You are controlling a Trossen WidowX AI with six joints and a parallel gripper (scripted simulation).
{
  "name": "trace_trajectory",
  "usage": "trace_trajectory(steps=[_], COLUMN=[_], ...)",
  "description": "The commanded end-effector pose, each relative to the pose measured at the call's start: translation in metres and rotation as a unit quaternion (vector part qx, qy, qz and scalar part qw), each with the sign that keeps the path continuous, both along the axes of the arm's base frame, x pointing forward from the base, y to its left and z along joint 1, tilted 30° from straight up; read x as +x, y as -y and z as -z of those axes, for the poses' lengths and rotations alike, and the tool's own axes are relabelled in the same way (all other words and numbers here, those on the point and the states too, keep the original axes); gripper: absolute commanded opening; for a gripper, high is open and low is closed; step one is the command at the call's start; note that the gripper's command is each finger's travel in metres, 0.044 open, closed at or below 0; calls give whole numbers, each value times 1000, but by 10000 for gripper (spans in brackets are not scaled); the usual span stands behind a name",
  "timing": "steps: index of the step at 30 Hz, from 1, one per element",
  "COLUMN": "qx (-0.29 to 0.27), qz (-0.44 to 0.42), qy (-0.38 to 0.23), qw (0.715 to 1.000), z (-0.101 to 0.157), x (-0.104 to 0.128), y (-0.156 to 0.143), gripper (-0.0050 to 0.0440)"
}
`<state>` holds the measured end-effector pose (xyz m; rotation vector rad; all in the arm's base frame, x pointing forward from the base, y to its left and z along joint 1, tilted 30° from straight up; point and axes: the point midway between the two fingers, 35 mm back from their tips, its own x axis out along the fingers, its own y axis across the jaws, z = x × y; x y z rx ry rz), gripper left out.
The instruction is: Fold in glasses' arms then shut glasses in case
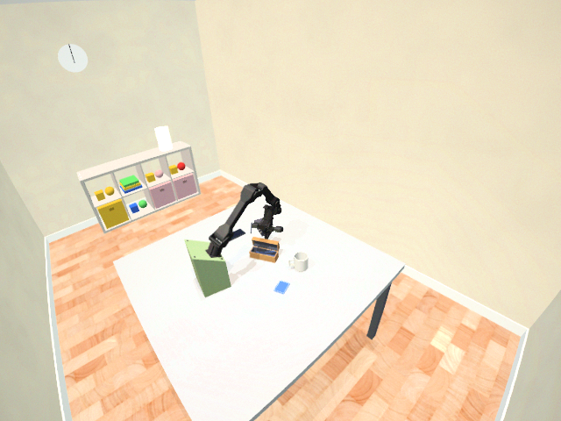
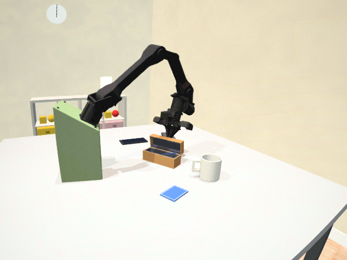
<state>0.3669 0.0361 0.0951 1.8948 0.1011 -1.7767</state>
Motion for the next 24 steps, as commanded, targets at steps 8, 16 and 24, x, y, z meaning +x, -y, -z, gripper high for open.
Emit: trace_trajectory(steps=[8, 16, 24], qx=[-4, -4, -4], qz=[4, 4, 4], qy=[-10, -10, -10], qw=[1000, 1000, 1000], z=[5, 6, 7], x=[-9, -13, -15], y=[8, 10, 12], gripper=[0, 0, 0])
